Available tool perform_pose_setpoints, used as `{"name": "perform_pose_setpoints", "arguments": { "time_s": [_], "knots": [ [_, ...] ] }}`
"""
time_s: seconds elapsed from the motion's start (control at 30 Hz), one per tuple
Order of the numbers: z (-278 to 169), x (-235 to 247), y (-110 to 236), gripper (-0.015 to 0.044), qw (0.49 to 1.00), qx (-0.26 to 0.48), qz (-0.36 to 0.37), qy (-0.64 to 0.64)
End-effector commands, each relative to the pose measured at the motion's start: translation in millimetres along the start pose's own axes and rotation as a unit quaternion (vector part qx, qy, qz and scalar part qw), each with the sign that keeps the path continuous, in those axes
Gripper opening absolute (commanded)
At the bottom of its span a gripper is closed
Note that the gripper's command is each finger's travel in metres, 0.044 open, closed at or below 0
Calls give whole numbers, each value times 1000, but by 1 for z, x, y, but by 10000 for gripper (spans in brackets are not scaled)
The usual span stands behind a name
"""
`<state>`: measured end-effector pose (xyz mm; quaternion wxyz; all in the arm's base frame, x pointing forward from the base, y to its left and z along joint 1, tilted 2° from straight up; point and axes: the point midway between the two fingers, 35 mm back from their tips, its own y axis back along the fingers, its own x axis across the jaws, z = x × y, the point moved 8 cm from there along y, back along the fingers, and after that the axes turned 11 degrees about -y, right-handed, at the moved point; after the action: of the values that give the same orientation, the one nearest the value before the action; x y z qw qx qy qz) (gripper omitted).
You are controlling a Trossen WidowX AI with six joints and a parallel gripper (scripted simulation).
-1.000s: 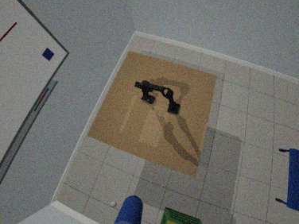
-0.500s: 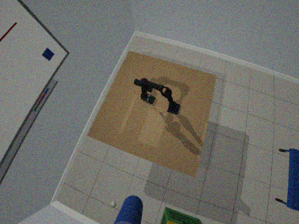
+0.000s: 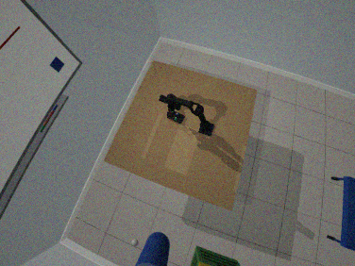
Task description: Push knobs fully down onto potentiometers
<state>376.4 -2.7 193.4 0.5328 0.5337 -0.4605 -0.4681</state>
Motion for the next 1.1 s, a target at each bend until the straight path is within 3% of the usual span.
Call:
{"name": "perform_pose_setpoints", "arguments": {
  "time_s": [0.0, 1.07],
  "knots": [
    [0, 0, -6, 0, 1000, -1, -1, -3],
    [1, 0, -23, 0, 1000, -1, -1, -3]
  ]
}}
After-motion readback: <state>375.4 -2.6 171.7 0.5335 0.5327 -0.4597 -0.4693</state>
